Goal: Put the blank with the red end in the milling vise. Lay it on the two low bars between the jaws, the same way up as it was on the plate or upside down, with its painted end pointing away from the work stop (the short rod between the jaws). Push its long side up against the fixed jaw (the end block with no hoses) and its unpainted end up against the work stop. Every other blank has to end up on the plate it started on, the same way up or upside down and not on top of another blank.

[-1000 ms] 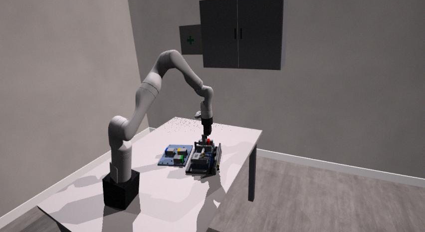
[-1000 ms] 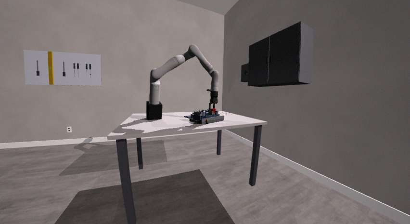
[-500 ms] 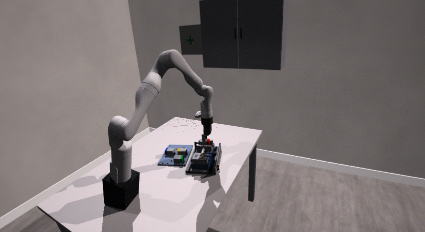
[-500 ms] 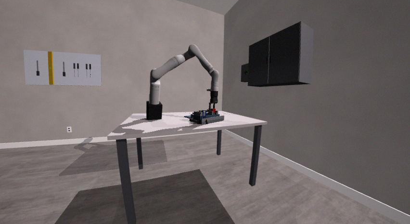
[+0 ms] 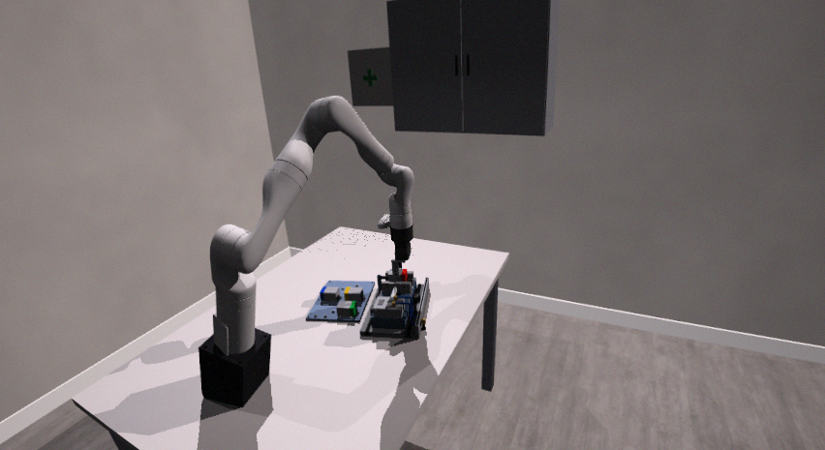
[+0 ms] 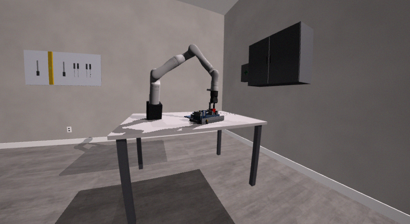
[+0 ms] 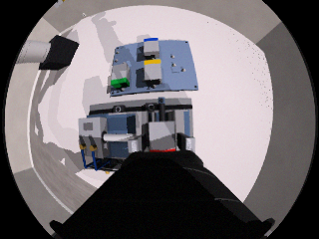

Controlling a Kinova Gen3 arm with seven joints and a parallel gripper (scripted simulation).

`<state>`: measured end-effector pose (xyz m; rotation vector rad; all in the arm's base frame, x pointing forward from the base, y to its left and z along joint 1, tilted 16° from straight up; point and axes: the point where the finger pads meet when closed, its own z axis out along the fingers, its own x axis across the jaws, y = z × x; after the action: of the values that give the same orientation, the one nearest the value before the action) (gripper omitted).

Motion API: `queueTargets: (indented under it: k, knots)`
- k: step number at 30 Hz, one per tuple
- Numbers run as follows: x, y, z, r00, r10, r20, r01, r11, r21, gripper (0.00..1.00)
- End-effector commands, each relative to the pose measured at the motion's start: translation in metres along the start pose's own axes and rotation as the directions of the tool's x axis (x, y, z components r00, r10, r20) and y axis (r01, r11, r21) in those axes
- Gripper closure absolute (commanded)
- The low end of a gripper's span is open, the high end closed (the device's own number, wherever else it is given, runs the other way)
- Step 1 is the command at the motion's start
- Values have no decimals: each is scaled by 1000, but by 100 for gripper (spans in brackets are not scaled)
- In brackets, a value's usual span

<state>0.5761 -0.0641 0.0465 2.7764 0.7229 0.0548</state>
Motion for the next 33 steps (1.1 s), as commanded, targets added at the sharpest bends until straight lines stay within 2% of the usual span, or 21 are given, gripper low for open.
queueTargets:
  k: [1,33]
  knots:
    - [1,0,-2,1000,0,-3,0,1000,-1,0]
    - [1,0,-8,1000,0,-3,0,1000,-1,0]
